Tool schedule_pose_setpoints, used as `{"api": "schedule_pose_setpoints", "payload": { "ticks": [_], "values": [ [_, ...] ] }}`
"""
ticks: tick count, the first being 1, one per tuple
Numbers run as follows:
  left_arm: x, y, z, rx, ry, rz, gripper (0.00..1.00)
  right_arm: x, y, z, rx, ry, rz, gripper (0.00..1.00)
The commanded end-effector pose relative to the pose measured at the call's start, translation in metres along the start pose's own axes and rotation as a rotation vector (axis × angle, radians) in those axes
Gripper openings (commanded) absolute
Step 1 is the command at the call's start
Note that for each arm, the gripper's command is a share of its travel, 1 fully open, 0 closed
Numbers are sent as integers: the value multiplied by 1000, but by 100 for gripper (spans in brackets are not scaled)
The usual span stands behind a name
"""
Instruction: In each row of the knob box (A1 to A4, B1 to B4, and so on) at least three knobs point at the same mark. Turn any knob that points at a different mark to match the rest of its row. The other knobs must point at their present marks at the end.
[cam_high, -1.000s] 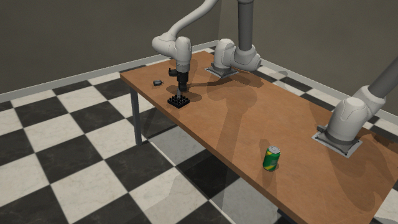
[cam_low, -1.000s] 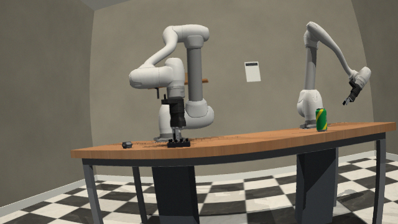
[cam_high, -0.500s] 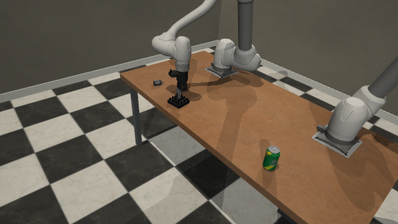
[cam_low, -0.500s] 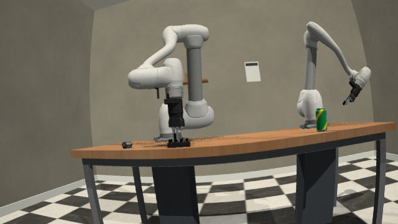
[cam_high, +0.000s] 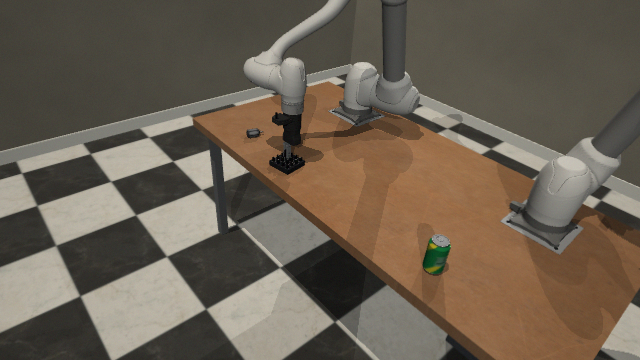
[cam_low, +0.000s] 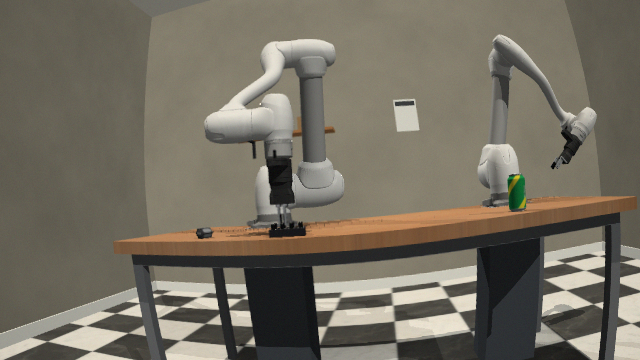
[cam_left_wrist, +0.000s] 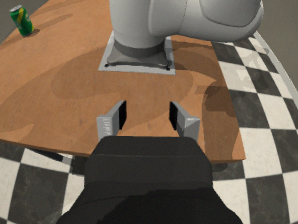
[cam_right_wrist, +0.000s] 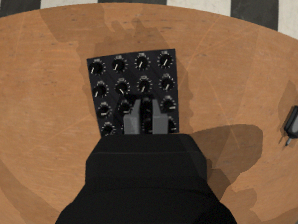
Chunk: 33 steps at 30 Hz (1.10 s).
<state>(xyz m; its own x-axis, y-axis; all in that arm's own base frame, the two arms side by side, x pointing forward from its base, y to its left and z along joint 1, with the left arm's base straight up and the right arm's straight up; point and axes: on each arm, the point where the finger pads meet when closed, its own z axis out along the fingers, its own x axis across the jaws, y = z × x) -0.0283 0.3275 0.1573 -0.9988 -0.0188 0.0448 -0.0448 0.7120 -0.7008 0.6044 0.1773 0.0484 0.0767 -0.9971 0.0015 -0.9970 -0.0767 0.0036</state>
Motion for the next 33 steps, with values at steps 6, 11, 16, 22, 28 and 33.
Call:
{"api": "schedule_pose_setpoints", "payload": {
  "ticks": [6, 11, 16, 22, 28, 33],
  "values": [
    [-1, -4, 2, 7, -6, 5, 100, 1, 1, 1, 6, -3, -88, 30],
    [-1, -4, 2, 7, -6, 5, 100, 1, 1, 1, 6, -3, -114, 30],
    [-1, -4, 2, 7, -6, 5, 100, 0, 1, 1, 6, -3, -123, 30],
    [-1, -4, 2, 7, -6, 5, 100, 0, 1, 1, 6, -3, -130, 30],
    [-1, -4, 2, 7, -6, 5, 100, 0, 1, 1, 6, -3, -130, 30],
    [-1, -4, 2, 7, -6, 5, 100, 0, 1, 1, 6, -3, -130, 46]
  ]
}}
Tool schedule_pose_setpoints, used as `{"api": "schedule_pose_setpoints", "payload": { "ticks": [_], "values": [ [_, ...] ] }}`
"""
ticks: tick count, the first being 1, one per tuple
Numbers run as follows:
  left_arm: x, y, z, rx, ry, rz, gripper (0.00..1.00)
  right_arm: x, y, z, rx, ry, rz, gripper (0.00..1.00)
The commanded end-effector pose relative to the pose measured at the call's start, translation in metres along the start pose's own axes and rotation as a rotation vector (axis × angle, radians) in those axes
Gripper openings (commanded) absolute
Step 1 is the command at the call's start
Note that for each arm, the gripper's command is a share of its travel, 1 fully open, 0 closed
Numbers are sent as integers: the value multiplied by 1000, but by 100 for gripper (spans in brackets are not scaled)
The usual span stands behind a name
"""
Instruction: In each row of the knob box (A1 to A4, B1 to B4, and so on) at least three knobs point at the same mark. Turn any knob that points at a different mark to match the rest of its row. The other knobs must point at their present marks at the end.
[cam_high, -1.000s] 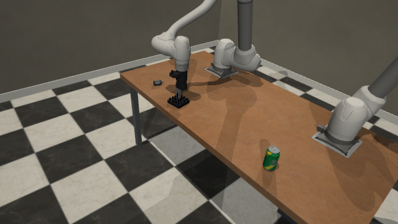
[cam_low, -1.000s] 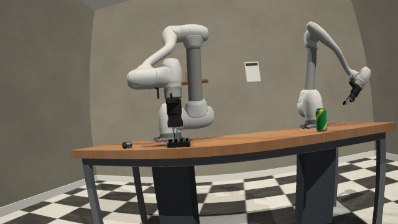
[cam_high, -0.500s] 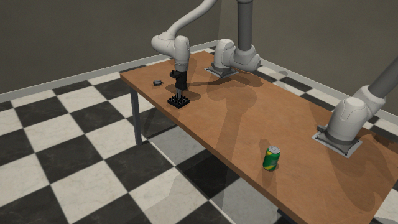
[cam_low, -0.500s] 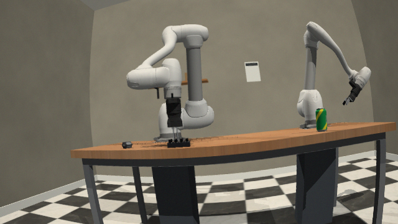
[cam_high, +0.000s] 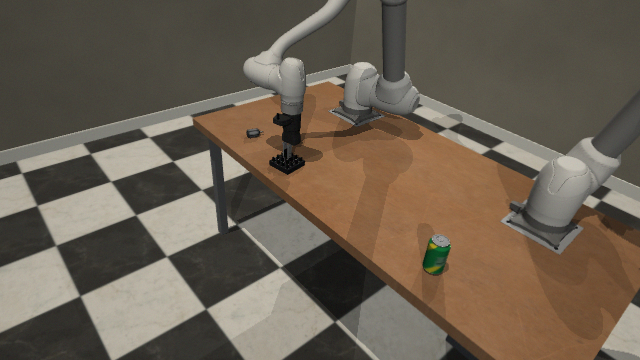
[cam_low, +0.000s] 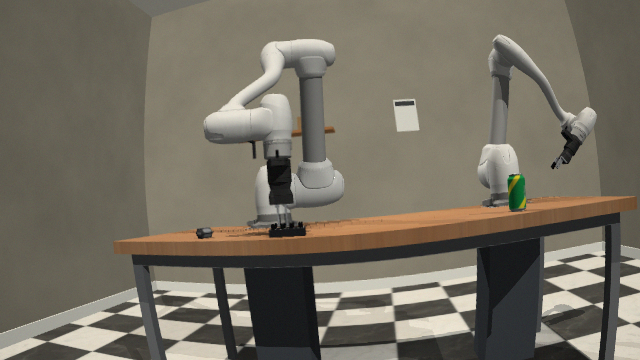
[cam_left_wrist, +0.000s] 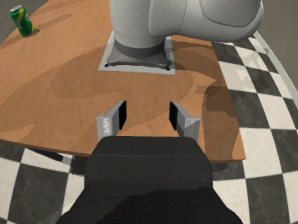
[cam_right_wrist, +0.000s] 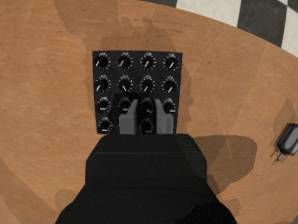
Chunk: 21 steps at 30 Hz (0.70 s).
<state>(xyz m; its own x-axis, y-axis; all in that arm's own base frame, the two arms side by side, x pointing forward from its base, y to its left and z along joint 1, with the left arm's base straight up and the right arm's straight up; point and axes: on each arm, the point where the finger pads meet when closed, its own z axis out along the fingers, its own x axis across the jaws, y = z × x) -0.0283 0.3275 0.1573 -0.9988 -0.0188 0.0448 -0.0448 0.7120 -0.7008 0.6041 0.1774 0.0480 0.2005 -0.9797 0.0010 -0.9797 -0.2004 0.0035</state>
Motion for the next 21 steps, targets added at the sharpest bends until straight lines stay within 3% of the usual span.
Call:
{"api": "schedule_pose_setpoints", "payload": {
  "ticks": [1, 15, 21],
  "values": [
    [-1, -4, 2, 7, -6, 5, 100, 0, 1, 1, 6, -2, -5, 46],
    [-1, -4, 2, 7, -6, 5, 100, 0, 0, 0, 7, -2, -5, 46],
    [-1, -4, 2, 7, -6, 5, 100, 0, -2, -20, 7, -2, -5, 46]
  ]
}}
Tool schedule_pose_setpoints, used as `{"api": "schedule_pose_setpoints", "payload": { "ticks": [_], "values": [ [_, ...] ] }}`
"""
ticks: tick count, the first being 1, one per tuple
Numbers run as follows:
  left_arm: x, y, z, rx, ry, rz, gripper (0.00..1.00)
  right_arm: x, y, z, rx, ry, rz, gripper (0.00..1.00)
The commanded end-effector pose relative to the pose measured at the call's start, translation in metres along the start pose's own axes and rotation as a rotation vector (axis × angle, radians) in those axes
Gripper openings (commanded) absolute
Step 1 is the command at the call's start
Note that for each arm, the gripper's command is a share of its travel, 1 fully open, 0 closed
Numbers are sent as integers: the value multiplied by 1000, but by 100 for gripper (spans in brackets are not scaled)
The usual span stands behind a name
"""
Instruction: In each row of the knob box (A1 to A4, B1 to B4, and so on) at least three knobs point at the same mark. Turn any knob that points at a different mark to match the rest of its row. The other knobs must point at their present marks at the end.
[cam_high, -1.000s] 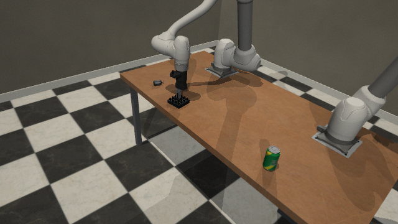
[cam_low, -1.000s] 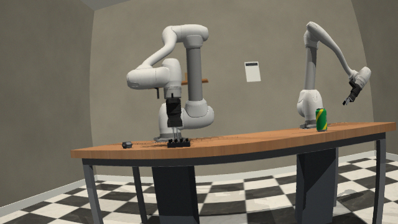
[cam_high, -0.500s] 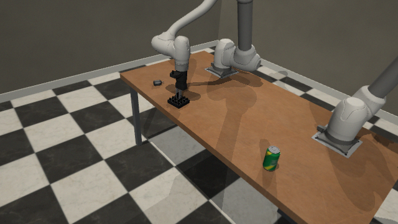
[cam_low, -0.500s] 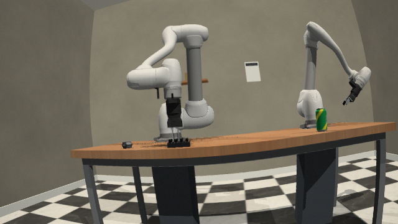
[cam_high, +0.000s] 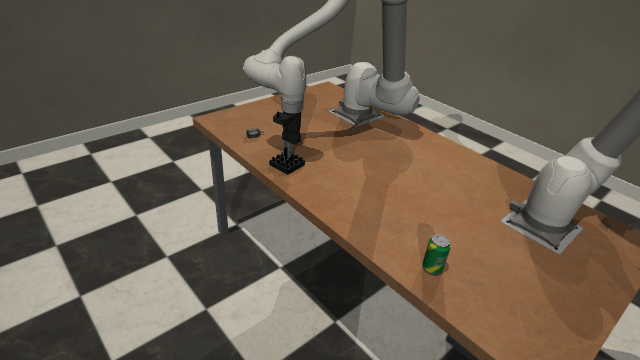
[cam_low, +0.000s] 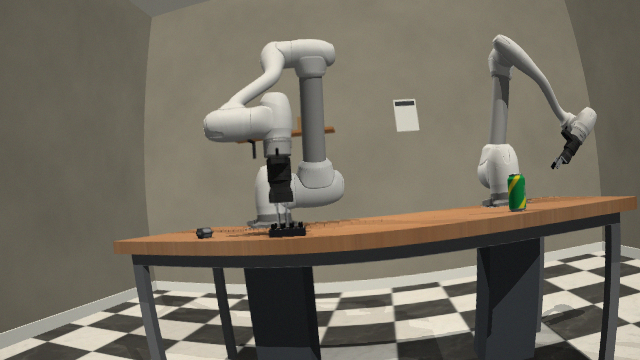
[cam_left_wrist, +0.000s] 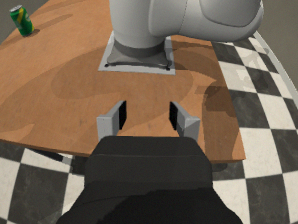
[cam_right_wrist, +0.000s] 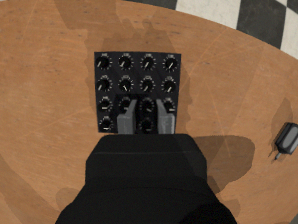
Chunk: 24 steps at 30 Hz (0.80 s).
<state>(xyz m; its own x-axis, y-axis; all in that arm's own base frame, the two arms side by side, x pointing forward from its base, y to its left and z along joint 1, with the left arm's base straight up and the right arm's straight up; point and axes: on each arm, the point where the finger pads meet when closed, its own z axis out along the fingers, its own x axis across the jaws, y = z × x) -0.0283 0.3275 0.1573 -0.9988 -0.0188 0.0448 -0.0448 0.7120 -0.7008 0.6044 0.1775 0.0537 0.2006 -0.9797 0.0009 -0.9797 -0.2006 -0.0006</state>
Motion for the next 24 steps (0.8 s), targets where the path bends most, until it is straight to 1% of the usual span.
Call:
{"api": "schedule_pose_setpoints", "payload": {
  "ticks": [1, 4, 6, 16, 19, 24],
  "values": [
    [-1, -4, 2, 7, -6, 5, 100, 0, -2, -19, 3, -2, -5, 46],
    [-1, -4, 2, 7, -6, 5, 100, 0, -1, -31, 3, -2, -5, 46],
    [-1, -4, 2, 7, -6, 5, 100, 0, -1, -35, 3, -2, -5, 46],
    [-1, -4, 2, 7, -6, 5, 100, 0, -1, -35, 0, -2, 14, 46],
    [-1, -4, 2, 7, -6, 5, 100, 0, -2, -35, 1, -2, 78, 46],
    [-1, -4, 2, 7, -6, 5, 100, 3, -5, -36, -2, 2, 297, 46]
  ]
}}
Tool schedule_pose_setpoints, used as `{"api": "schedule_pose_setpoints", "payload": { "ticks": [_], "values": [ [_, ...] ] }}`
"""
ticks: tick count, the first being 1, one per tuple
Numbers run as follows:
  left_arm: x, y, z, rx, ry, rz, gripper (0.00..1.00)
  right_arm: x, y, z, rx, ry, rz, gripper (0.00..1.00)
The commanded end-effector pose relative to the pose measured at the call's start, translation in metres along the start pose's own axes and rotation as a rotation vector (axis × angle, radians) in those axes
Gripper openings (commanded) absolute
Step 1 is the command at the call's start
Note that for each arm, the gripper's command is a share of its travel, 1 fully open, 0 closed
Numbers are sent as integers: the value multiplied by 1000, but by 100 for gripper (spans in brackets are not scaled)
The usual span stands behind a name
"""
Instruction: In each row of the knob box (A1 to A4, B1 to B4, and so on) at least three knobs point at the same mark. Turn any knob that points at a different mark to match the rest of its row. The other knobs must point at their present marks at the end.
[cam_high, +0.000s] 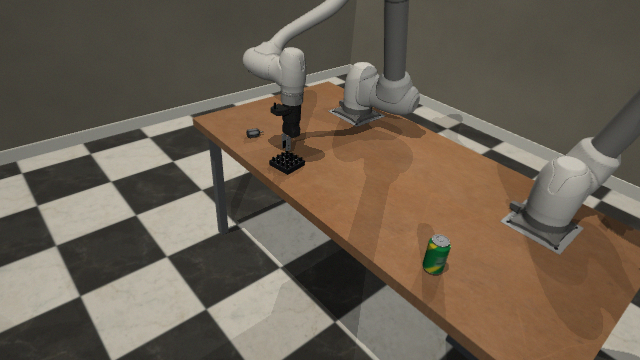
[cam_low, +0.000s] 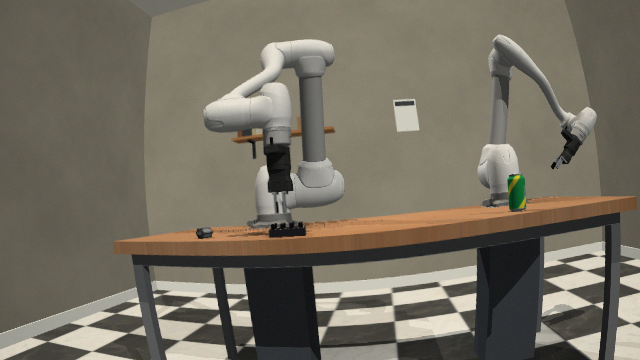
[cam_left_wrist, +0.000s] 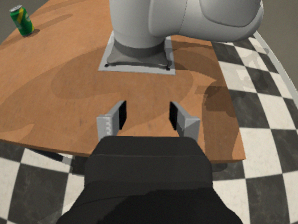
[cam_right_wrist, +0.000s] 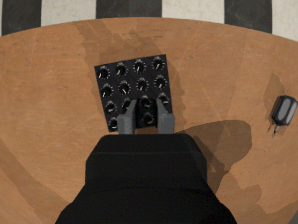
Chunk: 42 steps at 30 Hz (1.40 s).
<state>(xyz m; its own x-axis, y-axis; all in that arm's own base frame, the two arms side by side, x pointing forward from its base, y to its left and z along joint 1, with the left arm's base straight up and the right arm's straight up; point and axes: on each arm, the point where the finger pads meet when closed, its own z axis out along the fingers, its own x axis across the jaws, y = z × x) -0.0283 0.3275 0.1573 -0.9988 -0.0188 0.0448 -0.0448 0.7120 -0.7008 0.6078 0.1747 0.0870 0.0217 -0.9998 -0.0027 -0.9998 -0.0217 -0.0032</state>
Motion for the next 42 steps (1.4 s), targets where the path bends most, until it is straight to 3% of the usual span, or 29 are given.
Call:
{"api": "schedule_pose_setpoints", "payload": {
  "ticks": [1, 3, 18, 20, 21, 35, 37, 42],
  "values": [
    [-1, -4, 2, 7, -6, 5, 100, 0, -3, -3, -4, 6, 156, 46],
    [-1, -4, 2, 7, -6, 5, 100, 0, -3, -3, -4, 6, 156, 46],
    [-1, -4, 2, 7, -6, 5, 100, 3, -5, -10, -2, 8, 788, 46],
    [-1, -4, 2, 7, -6, 5, 100, 3, -5, -10, -2, 8, 788, 46],
    [-1, -4, 2, 7, -6, 5, 100, 3, -5, -11, -2, 8, 884, 46],
    [-1, -4, 2, 7, -6, 5, 100, 0, 0, -17, 1, 8, 1425, 46],
    [-1, -4, 2, 7, -6, 5, 100, 0, 0, -17, 1, 8, 1425, 46],
    [-1, -4, 2, 7, -6, 5, 100, -3, 2, -19, 1, 8, 1622, 46]
  ]
}}
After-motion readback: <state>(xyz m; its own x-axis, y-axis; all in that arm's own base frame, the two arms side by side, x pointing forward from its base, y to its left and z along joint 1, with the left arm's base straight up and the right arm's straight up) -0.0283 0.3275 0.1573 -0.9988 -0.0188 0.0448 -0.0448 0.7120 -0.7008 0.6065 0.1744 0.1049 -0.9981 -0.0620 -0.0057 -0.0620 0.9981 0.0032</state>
